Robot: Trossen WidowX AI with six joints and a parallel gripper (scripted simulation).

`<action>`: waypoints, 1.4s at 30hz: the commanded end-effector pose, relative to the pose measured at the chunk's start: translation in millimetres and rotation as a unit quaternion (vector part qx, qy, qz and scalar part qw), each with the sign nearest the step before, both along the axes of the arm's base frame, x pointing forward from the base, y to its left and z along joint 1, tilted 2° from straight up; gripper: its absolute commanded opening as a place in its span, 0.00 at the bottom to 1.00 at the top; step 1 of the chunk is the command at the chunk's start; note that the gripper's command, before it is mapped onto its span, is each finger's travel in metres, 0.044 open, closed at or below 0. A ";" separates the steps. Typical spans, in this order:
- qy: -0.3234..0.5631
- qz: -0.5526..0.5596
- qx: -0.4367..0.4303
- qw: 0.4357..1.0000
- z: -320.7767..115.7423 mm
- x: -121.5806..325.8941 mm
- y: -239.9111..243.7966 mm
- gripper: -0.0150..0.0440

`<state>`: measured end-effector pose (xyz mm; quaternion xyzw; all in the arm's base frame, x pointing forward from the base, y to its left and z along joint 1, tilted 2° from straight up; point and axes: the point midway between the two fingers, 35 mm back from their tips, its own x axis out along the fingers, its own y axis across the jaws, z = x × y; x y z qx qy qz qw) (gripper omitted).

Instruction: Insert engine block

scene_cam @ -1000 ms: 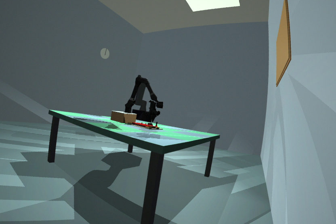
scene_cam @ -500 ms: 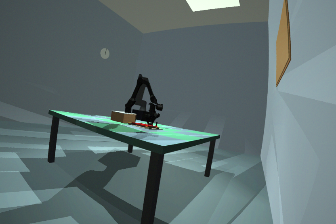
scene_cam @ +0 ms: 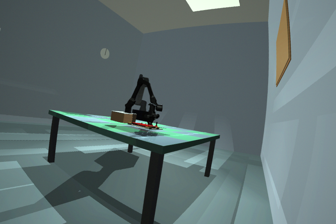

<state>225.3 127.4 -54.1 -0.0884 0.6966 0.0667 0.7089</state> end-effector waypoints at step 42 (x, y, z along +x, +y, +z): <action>-0.001 0.005 0.000 1.000 110.0 5.6 11.6 0.25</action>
